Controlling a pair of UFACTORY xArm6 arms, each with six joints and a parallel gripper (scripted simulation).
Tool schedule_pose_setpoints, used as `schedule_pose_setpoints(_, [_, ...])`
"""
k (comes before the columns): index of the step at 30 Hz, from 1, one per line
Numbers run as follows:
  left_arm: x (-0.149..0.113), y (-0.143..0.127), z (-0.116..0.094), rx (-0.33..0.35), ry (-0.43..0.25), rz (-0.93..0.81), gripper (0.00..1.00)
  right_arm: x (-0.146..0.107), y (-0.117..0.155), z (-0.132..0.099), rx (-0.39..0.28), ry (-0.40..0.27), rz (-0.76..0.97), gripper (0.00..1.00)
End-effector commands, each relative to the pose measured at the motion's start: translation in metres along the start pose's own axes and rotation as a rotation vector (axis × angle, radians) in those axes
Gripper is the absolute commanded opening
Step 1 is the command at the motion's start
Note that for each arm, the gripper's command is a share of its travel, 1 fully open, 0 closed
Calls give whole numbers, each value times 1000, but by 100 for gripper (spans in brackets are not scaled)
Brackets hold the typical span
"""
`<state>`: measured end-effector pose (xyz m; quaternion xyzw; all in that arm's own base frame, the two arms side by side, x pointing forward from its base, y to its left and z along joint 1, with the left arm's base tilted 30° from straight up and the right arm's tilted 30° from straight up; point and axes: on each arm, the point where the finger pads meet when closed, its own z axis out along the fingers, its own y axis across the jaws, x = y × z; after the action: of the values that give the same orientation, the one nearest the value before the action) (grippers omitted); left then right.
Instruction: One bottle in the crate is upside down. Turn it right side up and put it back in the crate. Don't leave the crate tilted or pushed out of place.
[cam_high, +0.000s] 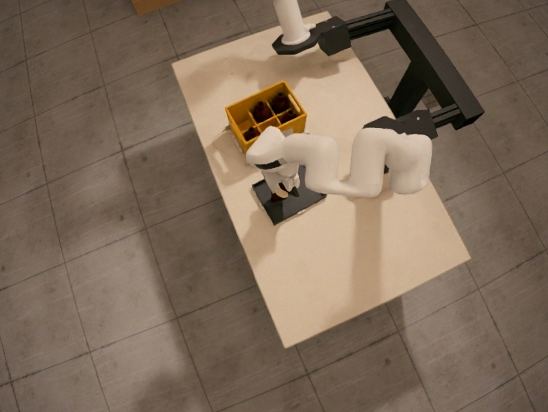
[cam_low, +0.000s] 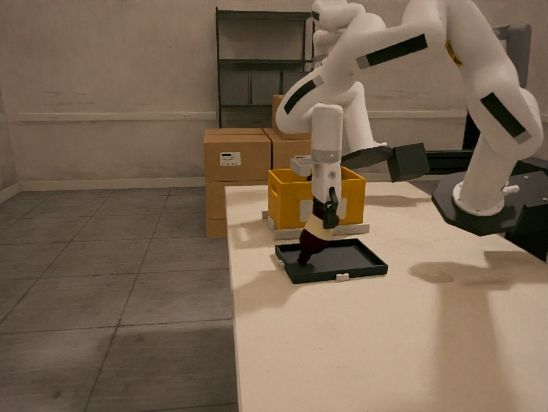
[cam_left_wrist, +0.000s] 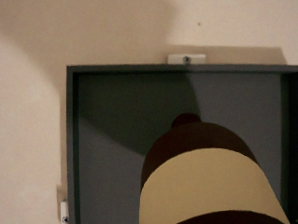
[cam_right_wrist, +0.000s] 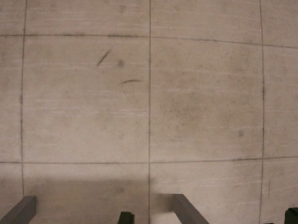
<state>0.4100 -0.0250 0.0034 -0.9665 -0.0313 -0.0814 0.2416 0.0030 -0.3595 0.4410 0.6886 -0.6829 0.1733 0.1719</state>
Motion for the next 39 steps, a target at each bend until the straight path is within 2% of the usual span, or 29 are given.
schedule_pose_setpoints(1, [-9, 0, 3, -1, 5, -1, 86, 1, 0, -2, 0, 4, 0, 100])
schedule_pose_setpoints(23, [-47, 1, 32, -1, 5, -1, 86, 1, 0, -2, 0, 4, 0, 100])
schedule_pose_setpoints(39, [-63, 1, 53, -1, 5, -1, 86, 1, 0, -2, 0, 4, 0, 100])
